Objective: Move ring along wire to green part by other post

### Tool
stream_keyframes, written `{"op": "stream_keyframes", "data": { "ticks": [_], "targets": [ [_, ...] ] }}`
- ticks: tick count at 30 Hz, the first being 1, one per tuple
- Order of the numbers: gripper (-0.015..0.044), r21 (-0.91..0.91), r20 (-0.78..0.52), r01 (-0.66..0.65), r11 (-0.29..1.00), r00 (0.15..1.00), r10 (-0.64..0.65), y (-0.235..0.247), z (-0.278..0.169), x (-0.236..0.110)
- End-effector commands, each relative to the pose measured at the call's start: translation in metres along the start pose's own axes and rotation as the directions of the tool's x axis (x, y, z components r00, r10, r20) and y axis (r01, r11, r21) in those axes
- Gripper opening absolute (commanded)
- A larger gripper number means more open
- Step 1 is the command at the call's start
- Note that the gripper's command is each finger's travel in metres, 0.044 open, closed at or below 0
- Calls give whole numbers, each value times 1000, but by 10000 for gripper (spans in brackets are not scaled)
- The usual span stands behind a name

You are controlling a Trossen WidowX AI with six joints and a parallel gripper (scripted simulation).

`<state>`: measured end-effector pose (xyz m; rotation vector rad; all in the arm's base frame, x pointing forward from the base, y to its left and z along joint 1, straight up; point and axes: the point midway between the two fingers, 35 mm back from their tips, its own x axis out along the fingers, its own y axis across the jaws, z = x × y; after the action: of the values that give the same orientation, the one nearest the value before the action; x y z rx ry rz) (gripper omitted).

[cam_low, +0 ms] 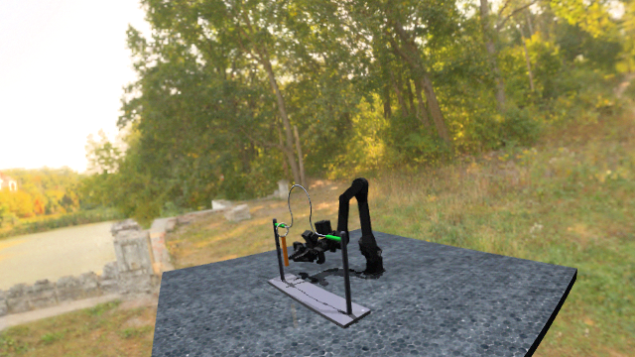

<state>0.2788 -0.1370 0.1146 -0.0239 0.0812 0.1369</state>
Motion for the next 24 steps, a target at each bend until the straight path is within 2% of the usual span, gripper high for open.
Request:
{"op": "stream_keyframes", "data": {
  "ticks": [1,24],
  "targets": [
    [160,3,1,3,1000,1000,-3,-2,1,5],
    [160,3,5,3,1000,1000,-3,-3,2,41]
  ]
}}
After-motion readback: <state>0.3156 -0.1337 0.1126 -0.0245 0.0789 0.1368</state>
